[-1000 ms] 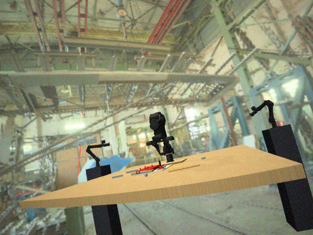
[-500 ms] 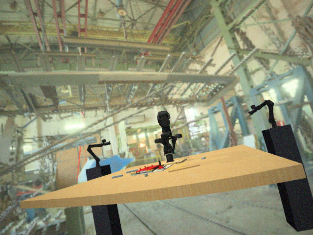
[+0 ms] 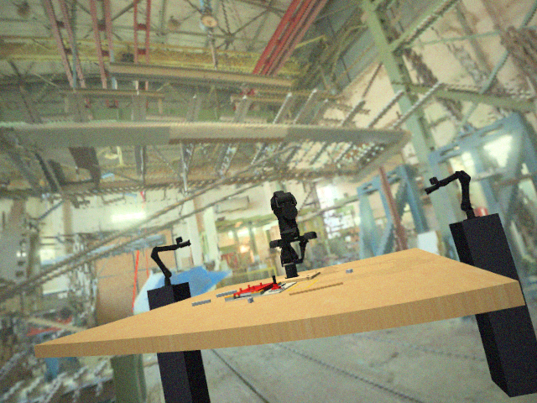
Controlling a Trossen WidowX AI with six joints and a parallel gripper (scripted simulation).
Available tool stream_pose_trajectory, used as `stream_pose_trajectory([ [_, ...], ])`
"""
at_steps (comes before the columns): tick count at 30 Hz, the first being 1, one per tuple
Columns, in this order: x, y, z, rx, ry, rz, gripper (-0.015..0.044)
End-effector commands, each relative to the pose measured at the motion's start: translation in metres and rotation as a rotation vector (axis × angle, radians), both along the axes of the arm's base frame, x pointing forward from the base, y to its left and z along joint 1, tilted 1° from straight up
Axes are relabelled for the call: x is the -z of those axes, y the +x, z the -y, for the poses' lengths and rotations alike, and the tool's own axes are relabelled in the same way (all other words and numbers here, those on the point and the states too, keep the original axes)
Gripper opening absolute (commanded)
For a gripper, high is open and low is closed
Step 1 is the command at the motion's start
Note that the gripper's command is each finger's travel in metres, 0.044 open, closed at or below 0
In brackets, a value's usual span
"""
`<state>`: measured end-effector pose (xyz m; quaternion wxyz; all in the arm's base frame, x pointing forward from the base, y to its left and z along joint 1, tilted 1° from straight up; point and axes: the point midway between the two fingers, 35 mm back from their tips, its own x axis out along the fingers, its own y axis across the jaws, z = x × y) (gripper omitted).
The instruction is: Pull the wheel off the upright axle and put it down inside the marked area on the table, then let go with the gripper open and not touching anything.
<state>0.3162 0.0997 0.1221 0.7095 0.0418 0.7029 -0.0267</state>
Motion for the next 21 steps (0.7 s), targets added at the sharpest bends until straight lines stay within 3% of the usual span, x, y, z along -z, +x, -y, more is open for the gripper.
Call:
stream_pose_trajectory([
  [1,0.009,0.0,-0.001,0.003,0.004,0.0,0.0],
  [21,0.09,0.0,-0.003,0.003,0.004,0.0,0.0],
])
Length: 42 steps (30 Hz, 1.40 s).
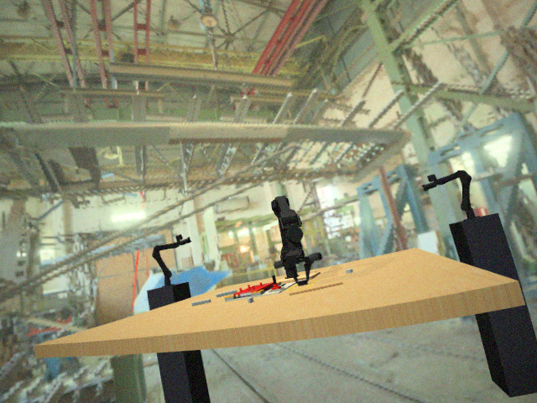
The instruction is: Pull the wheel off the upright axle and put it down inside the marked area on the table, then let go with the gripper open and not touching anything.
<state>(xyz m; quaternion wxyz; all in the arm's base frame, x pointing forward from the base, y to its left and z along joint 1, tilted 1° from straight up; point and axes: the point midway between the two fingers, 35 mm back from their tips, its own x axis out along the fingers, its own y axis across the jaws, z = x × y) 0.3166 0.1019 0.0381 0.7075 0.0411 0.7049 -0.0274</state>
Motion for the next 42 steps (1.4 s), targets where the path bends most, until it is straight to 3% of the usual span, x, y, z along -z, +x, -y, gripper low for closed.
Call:
stream_pose_trajectory([
  [1,0.006,0.0,-0.001,0.003,0.006,0.006,0.0],
  [13,-0.004,0.0,0.0,0.0,0.0,0.0,0.03],
  [20,-0.056,-0.001,0.001,0.003,0.005,0.006,0.03],
  [24,-0.058,-0.001,0.002,0.003,0.005,0.006,0.03],
  [30,-0.072,-0.03,0.012,0.004,0.003,0.006,0.044],
  [37,-0.099,-0.08,0.029,0.003,0.003,0.0,0.044],
  [42,-0.101,-0.085,0.03,0.003,0.003,-0.001,0.044],
])
